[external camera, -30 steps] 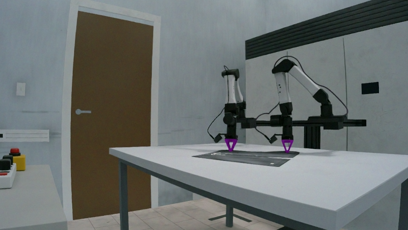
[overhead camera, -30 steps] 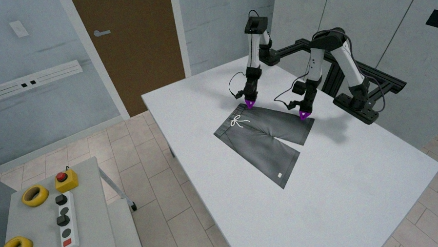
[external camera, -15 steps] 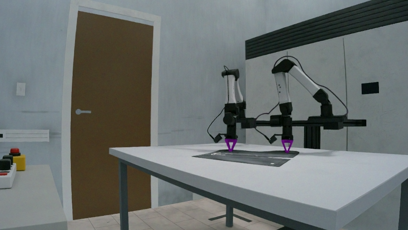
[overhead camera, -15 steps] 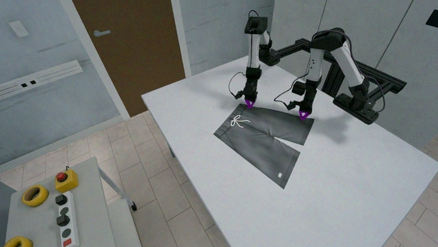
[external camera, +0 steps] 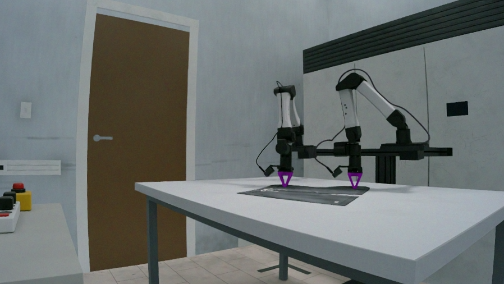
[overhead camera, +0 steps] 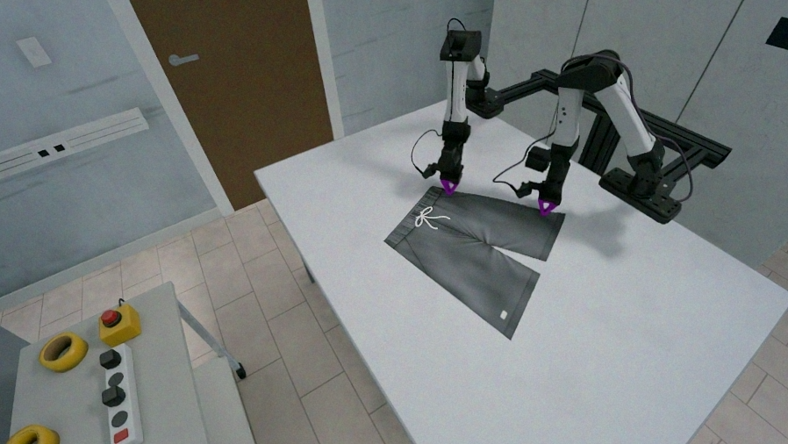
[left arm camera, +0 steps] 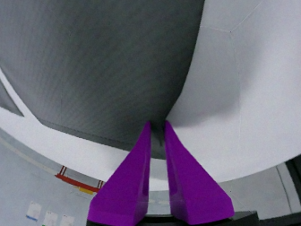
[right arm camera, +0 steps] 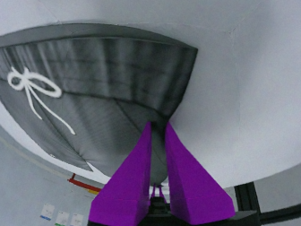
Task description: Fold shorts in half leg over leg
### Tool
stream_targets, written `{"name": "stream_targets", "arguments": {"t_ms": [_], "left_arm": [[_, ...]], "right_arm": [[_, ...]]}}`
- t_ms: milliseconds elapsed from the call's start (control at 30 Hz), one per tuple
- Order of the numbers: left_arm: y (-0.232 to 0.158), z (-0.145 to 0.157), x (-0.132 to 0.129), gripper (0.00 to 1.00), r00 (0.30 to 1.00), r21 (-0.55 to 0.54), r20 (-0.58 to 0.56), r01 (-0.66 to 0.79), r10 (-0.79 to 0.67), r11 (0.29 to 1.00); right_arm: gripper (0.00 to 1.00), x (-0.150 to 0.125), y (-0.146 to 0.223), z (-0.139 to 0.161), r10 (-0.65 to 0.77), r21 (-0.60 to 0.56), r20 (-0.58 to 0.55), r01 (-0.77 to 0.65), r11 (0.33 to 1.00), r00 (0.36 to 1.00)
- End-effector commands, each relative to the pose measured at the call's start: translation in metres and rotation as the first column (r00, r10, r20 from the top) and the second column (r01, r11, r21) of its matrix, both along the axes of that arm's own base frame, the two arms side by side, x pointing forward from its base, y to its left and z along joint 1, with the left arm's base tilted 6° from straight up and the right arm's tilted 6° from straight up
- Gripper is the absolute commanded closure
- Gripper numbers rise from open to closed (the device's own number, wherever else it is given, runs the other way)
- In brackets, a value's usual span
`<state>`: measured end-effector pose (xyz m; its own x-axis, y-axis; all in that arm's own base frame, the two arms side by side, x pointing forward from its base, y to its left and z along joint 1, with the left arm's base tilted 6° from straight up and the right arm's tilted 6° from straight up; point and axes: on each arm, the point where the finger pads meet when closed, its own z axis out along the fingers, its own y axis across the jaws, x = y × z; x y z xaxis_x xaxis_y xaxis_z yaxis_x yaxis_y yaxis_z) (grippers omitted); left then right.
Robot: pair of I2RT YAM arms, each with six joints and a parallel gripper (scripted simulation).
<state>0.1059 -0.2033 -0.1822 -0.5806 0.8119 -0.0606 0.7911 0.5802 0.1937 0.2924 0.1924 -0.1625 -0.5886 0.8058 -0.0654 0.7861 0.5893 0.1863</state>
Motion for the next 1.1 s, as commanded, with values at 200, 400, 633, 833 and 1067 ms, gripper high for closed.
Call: {"name": "stream_targets", "arguments": {"t_ms": [200,400,633,833,1067], "left_arm": [[0.016,-0.01,0.021,0.96,0.997,0.048,0.076,-0.028,0.025,0.998],[0.015,-0.012,0.025,0.96,0.997,0.047,0.075,-0.034,0.03,0.998],[0.028,-0.013,0.024,0.96,0.997,0.064,0.07,-0.032,0.028,0.997],[0.02,-0.013,0.027,0.96,0.997,0.049,0.075,-0.039,0.035,0.998],[0.027,-0.013,0.024,1.0,0.997,0.063,0.071,-0.039,0.035,0.997]], "right_arm": [[0.96,0.019,0.011,-0.014,-0.005,0.048,0.048,0.002,0.999,0.999],[0.96,0.019,0.008,-0.019,0.003,0.019,0.035,-0.004,1.0,0.999],[0.96,0.021,0.012,-0.018,0.004,0.037,0.037,-0.005,0.999,0.999],[0.96,0.022,0.013,-0.017,0.003,0.04,0.042,-0.005,0.999,0.999],[1.0,0.023,0.013,-0.017,0.004,0.04,0.043,-0.006,0.999,0.999]]}}
